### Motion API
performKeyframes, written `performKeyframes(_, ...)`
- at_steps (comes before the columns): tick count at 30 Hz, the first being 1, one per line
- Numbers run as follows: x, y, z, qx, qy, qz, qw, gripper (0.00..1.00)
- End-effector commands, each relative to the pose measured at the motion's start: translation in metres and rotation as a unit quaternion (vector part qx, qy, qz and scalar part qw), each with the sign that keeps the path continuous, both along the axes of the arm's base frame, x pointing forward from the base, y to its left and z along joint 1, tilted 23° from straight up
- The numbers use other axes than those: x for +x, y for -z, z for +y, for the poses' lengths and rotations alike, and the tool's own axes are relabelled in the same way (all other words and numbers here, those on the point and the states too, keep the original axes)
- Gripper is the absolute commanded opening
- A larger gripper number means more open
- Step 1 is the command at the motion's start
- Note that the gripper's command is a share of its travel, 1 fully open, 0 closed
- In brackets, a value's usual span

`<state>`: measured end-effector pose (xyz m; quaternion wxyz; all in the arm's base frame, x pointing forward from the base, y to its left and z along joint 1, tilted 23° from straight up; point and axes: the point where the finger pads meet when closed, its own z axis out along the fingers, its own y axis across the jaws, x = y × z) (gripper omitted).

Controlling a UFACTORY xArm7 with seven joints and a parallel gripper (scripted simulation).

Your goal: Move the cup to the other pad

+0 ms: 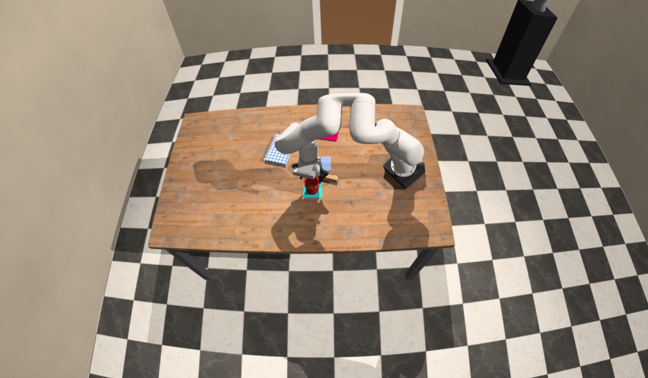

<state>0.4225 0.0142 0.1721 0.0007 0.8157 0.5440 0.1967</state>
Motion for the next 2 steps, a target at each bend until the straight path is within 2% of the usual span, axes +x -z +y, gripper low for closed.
performKeyframes(1,0.0006,-0.0011,-0.0006,0.000,0.001,-0.001,1.000,1.00)
performKeyframes(2,0.0006,-0.0011,-0.0006,0.000,0.001,-0.001,1.000,1.00)
